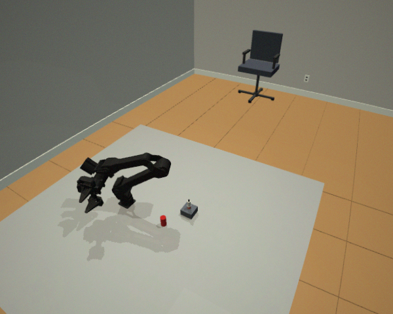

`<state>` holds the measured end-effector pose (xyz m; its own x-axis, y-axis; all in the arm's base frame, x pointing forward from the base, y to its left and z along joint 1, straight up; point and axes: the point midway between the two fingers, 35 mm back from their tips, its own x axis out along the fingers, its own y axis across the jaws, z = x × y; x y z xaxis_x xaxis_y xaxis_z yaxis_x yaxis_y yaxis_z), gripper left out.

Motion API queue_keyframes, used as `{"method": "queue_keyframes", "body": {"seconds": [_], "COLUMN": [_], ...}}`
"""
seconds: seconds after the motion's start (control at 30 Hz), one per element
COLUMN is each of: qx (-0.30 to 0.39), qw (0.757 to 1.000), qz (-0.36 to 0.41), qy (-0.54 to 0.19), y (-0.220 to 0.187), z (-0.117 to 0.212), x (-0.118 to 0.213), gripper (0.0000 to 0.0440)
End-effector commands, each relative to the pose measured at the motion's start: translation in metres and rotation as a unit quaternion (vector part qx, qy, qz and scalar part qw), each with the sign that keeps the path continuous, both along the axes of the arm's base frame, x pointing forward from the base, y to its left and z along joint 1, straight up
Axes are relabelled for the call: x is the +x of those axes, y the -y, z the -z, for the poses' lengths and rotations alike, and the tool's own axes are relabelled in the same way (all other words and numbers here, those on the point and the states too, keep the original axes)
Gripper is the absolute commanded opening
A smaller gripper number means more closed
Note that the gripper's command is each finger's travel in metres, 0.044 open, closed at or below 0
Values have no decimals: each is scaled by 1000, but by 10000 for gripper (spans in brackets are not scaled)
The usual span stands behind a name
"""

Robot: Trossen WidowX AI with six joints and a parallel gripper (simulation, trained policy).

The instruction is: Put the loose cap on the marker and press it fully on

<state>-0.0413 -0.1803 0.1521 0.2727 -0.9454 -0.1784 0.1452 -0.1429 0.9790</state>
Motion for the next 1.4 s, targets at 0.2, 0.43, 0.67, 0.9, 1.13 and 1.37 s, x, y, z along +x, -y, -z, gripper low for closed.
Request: {"method": "queue_keyframes", "body": {"seconds": [0.2,0.43,0.67,0.9,1.13,1.37], "qx": [12,21,29,38,46,55], "qw": [1000,999,997,995,992,988], "qz": [-10,-23,-37,-52,-69,-87], "qy": [-14,-35,-56,-77,-97,-117], "y": [4,7,11,15,19,23], "z": [-6,-14,-21,-27,-32,-36], "x": [0,0,1,2,3,5], "gripper": [238,249,262,273,284,294]}}
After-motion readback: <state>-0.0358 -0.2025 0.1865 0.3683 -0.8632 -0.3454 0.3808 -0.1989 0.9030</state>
